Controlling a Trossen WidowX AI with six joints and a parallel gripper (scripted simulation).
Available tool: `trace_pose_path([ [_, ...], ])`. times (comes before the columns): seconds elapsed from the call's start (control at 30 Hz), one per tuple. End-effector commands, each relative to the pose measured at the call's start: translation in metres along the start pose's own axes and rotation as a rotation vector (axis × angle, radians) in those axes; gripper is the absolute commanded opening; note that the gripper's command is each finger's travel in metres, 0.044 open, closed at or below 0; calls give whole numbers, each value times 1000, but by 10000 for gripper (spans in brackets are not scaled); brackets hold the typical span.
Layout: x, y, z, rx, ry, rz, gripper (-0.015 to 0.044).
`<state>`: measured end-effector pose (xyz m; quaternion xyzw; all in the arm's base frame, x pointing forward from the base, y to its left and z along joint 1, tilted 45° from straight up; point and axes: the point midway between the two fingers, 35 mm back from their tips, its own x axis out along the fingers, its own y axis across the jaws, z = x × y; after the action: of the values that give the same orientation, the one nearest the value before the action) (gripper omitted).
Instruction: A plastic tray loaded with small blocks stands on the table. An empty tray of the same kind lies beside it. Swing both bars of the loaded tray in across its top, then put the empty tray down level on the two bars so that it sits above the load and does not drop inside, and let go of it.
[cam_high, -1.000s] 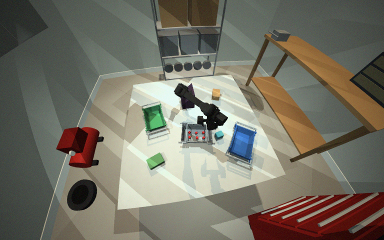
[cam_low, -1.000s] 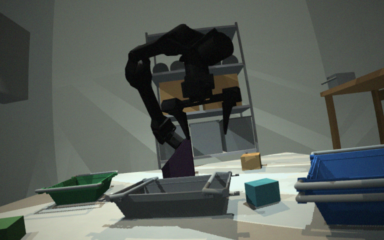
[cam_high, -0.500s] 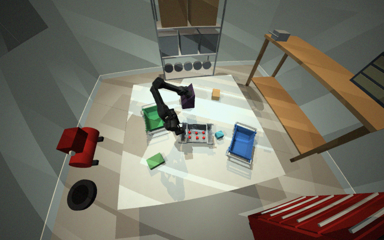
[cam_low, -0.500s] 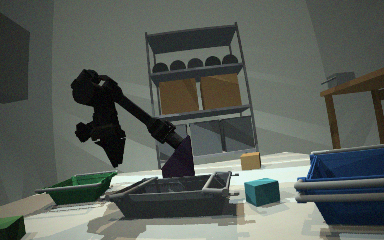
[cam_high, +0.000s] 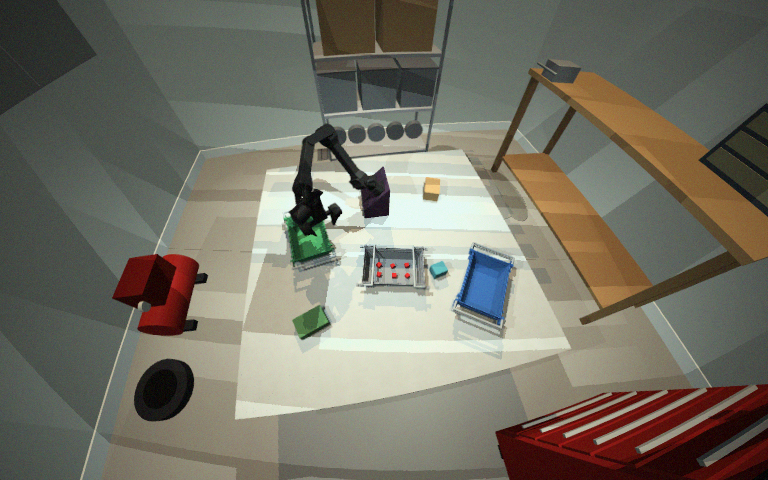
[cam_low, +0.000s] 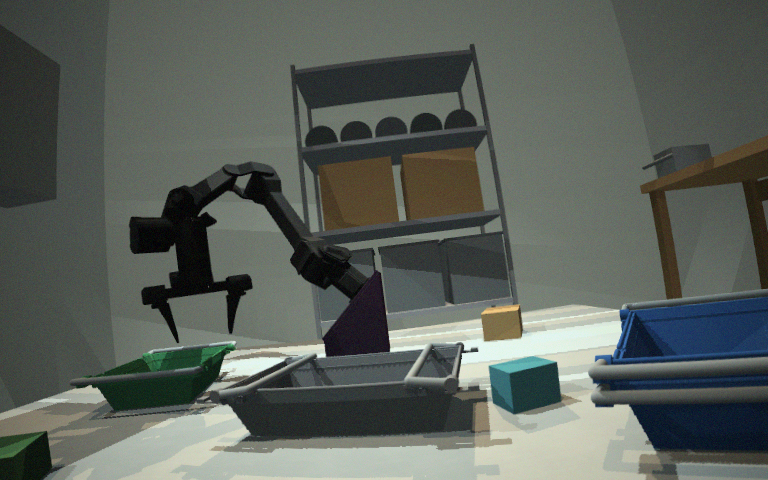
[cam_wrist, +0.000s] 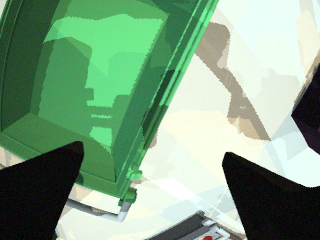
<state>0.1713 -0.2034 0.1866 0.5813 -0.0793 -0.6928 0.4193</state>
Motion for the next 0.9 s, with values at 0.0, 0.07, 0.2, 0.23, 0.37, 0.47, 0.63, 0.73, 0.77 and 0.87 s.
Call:
trace_pose_path([
  [0.0,-1,-13,34,265,-20,45,440],
  [0.07,-2,-16,41,317,-26,55,440],
  [0.2,-2,-16,41,317,-26,55,440],
  [0.23,-2,-16,41,317,-26,55,440],
  [0.37,3,-15,40,318,-25,54,440],
  [0.47,13,-14,39,318,-25,52,440],
  [0.63,36,-12,38,319,-25,48,440],
  [0.73,50,-11,38,319,-26,47,440],
  [0.77,55,-11,39,319,-26,47,440],
  [0.87,68,-12,40,318,-26,47,440],
])
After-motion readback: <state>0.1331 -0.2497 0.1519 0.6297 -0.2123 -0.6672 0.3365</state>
